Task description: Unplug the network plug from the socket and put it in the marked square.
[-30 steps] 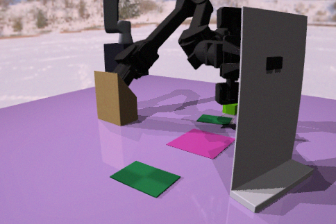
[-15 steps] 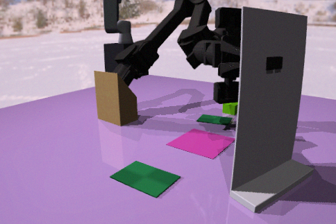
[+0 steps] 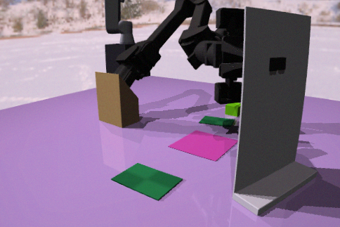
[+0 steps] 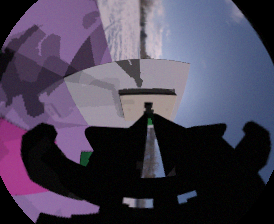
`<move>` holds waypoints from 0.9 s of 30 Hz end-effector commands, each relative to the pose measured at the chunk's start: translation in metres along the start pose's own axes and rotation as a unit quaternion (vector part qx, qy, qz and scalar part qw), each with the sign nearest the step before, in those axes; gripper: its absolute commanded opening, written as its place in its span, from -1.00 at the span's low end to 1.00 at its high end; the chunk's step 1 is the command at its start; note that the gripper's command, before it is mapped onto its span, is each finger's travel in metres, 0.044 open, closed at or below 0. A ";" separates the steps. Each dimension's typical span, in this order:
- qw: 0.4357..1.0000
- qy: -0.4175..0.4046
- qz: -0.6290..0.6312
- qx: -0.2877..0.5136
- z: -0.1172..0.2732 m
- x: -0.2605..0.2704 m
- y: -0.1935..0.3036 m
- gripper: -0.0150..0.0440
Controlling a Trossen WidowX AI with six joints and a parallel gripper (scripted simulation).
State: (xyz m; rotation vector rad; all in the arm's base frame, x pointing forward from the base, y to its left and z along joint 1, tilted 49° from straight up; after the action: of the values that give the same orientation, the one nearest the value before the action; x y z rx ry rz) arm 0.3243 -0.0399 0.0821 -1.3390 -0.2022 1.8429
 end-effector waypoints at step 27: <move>1.000 -0.002 -0.001 0.003 0.016 0.001 0.001 -0.49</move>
State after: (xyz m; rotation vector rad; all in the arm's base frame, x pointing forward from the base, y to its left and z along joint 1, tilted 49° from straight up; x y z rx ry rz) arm 0.3131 -0.0353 0.0878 -1.3377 -0.2020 1.8435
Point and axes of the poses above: the point midway between the two fingers, 35 mm back from their tips, its own z axis back along the fingers, its own x axis across the jaws, y = z × x, the point moved 7 cm from there along z, back along the fingers, and after that the axes turned 5 degrees about z, right-handed, at the moved point
